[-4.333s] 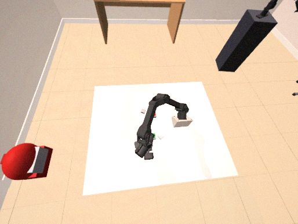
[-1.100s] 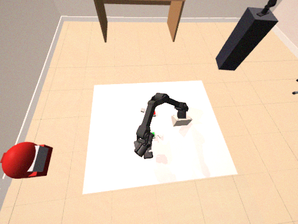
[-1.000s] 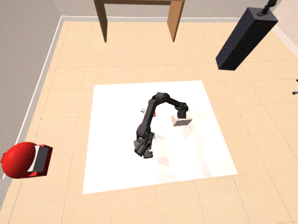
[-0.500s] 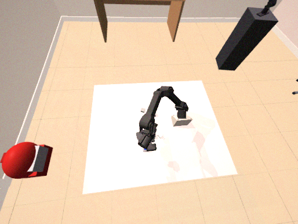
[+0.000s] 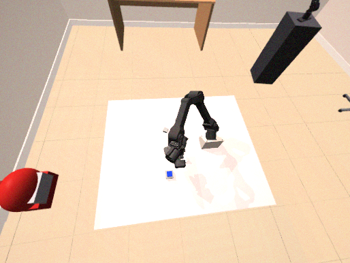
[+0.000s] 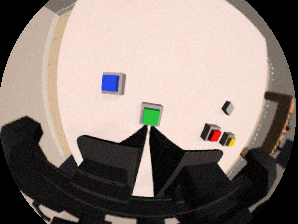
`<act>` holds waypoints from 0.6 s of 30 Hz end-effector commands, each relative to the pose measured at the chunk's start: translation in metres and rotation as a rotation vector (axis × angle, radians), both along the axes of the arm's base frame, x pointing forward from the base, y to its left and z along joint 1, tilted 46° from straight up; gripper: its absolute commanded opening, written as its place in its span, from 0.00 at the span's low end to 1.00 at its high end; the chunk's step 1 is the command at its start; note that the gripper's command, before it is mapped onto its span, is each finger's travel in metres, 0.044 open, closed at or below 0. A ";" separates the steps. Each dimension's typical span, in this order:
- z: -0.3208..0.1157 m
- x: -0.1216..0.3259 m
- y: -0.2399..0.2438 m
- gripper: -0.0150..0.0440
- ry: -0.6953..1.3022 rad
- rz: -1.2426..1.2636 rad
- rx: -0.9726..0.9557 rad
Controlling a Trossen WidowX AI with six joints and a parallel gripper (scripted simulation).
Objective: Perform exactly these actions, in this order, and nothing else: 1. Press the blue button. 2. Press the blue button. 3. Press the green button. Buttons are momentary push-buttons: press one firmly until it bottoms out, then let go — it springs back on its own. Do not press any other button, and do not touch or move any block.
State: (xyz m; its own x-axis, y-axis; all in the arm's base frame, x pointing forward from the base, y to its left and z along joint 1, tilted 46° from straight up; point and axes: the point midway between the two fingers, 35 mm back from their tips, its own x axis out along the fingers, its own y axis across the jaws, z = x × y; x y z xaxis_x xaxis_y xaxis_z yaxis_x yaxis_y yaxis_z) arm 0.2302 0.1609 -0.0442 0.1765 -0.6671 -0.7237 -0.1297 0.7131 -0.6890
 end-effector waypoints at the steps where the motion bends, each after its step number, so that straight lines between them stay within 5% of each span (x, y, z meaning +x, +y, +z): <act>1: -0.019 0.002 -0.026 0.29 0.012 -0.009 -0.023; 18: -0.035 0.006 -0.041 0.29 0.012 -0.009 -0.024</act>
State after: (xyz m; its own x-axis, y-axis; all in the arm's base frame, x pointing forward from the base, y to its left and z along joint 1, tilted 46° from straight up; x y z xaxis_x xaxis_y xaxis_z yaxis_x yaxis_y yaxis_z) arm 0.2351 0.1248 -0.0756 0.1620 -0.6808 -0.7143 -0.1293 0.7030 -0.6993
